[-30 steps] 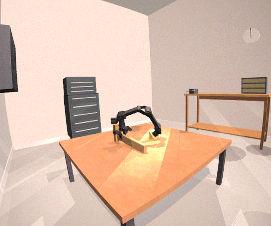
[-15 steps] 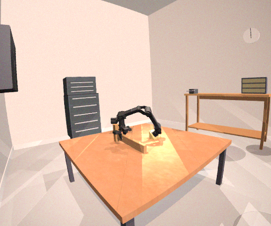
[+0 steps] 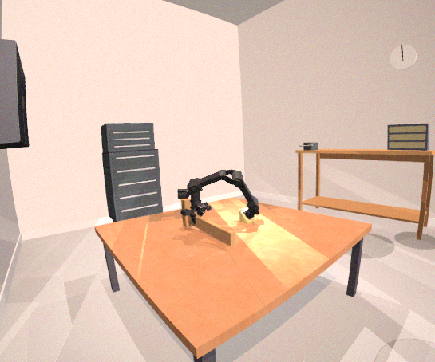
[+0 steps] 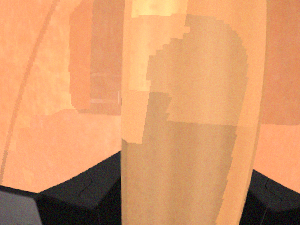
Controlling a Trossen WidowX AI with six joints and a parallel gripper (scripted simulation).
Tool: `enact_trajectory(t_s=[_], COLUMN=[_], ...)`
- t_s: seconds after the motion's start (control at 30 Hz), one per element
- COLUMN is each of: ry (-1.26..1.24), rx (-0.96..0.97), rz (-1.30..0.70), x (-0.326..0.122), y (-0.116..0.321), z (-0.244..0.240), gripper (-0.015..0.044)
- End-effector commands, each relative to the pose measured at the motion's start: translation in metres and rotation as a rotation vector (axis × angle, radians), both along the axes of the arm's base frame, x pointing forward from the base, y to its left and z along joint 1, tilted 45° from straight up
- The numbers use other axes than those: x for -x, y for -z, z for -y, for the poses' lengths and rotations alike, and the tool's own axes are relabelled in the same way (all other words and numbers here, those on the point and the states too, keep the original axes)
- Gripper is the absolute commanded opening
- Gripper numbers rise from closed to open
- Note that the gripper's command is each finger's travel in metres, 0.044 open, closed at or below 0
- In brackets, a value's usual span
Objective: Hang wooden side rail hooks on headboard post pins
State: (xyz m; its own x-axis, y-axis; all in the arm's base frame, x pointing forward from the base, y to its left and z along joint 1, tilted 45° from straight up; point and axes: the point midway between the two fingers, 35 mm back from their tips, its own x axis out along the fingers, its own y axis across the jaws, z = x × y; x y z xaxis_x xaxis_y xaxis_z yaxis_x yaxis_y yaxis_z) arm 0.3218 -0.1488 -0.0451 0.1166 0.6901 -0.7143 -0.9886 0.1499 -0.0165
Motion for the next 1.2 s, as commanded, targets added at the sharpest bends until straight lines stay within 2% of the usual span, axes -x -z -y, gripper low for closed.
enact_trajectory(t_s=[0.0,1.17], ry=[0.006,0.006], rx=[0.006,0.006], rz=[0.000,0.000], x=[0.0004,-0.0003], y=[0.0009,0.0050], z=[0.0021,-0.0019], gripper=[0.0000,0.0000])
